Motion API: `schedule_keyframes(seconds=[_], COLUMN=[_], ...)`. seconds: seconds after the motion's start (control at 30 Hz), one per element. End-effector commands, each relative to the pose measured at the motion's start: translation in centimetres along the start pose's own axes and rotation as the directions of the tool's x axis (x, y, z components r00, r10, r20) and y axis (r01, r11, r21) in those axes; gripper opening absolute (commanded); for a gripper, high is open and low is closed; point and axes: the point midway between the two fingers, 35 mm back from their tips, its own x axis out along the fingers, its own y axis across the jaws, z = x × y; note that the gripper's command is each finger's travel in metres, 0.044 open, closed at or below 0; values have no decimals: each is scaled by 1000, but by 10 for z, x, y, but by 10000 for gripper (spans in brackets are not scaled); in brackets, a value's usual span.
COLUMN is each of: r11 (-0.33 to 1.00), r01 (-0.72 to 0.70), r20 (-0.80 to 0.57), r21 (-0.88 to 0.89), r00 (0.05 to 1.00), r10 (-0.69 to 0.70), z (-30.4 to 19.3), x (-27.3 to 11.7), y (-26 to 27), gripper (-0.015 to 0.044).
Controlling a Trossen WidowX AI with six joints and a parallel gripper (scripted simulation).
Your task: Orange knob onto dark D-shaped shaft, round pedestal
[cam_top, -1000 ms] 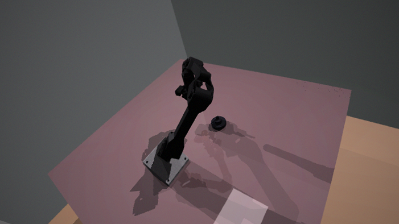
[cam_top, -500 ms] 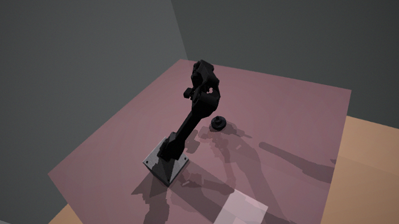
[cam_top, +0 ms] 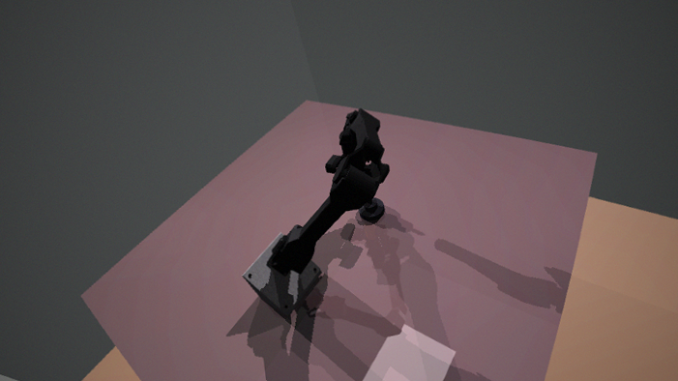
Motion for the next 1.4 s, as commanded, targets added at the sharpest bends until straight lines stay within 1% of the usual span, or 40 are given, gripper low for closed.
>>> schedule_keyframes(seconds=[0.0,0.27,0.57,0.97,1.37], r11=[1000,1000,1000,1000,1000], r01=[9,13,14,14,14], r20=[13,11,11,11,11], r21=[7,8,8,7,7], r00=[1000,1000,1000,1000,1000], r10=[-9,-13,-14,-14,-15], z=[-1,-2,-2,0,0], x=[0,5,28,23,28], y=[-16,-23,-24,-26,-28], gripper=[0,0,0,0,0])
